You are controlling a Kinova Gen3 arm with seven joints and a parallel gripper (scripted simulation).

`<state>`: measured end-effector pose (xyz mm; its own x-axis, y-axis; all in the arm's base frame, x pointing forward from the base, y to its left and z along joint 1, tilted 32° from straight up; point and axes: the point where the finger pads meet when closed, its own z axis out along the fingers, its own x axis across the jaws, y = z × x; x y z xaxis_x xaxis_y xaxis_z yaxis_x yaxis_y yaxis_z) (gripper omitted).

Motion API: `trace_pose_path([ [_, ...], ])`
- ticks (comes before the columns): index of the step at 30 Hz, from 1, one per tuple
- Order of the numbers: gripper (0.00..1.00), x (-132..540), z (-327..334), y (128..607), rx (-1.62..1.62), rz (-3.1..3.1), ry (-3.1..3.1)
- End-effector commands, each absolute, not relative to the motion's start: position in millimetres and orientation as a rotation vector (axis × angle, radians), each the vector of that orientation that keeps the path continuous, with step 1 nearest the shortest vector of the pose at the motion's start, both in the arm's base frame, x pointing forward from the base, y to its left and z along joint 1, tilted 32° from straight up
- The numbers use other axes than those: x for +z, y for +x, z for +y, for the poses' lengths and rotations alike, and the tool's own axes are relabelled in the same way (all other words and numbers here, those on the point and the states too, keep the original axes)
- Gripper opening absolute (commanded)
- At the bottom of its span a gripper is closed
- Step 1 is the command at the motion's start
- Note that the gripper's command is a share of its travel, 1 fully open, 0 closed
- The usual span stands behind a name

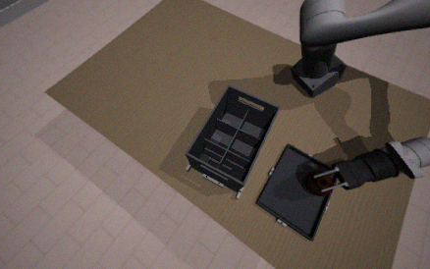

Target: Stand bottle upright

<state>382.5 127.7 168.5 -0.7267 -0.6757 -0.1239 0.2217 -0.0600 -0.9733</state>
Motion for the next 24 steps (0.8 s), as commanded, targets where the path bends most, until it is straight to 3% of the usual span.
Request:
trace_pose_path([
  [1, 0.00, 168.4, 127.2, 383.0, -1.852, 1.594, -0.491],
  [24, 0.00, 165.3, 126.0, 384.5, -1.852, 1.594, -0.491],
])
